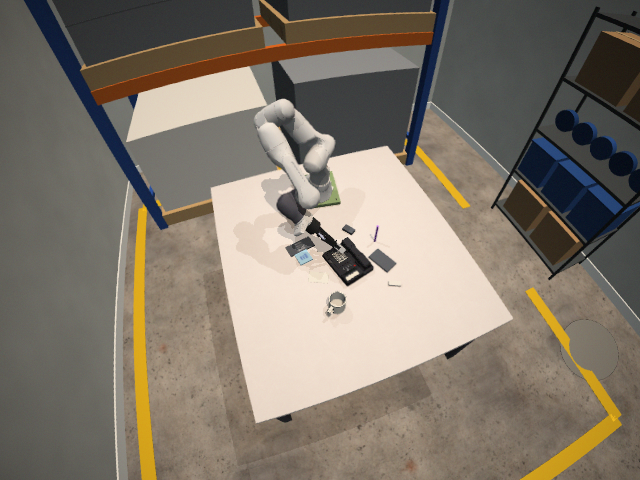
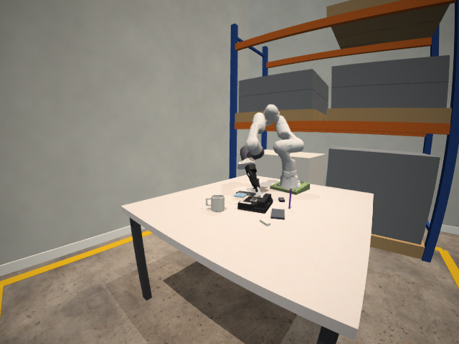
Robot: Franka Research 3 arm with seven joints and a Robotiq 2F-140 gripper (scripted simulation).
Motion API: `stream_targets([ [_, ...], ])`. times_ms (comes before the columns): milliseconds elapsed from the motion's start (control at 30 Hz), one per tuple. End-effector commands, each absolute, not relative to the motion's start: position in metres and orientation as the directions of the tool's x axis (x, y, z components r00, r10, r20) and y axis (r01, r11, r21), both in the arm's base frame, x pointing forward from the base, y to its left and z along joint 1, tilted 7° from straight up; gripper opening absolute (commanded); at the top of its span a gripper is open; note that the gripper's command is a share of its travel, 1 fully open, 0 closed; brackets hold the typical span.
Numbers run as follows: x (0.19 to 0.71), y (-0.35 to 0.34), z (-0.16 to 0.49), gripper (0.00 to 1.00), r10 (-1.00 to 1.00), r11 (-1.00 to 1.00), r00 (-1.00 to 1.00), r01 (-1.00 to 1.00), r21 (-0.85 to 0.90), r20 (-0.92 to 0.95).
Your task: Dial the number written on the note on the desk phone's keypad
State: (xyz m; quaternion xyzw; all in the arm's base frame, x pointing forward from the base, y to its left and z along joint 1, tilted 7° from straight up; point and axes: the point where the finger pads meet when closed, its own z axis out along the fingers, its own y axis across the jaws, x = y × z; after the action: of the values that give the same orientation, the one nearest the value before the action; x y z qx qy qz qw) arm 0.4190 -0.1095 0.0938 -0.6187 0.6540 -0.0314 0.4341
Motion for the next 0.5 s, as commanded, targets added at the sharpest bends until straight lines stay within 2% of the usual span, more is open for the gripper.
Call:
stream_targets([
  [0,0.4175,-0.1071,0.0936,0.0,-0.836,0.224,0.151,-0.784,-0.579,-0.527],
  [467,0.4183,-0.1073,0.087,0.0,-0.836,0.224,0.151,-0.784,-0.579,-0.527],
])
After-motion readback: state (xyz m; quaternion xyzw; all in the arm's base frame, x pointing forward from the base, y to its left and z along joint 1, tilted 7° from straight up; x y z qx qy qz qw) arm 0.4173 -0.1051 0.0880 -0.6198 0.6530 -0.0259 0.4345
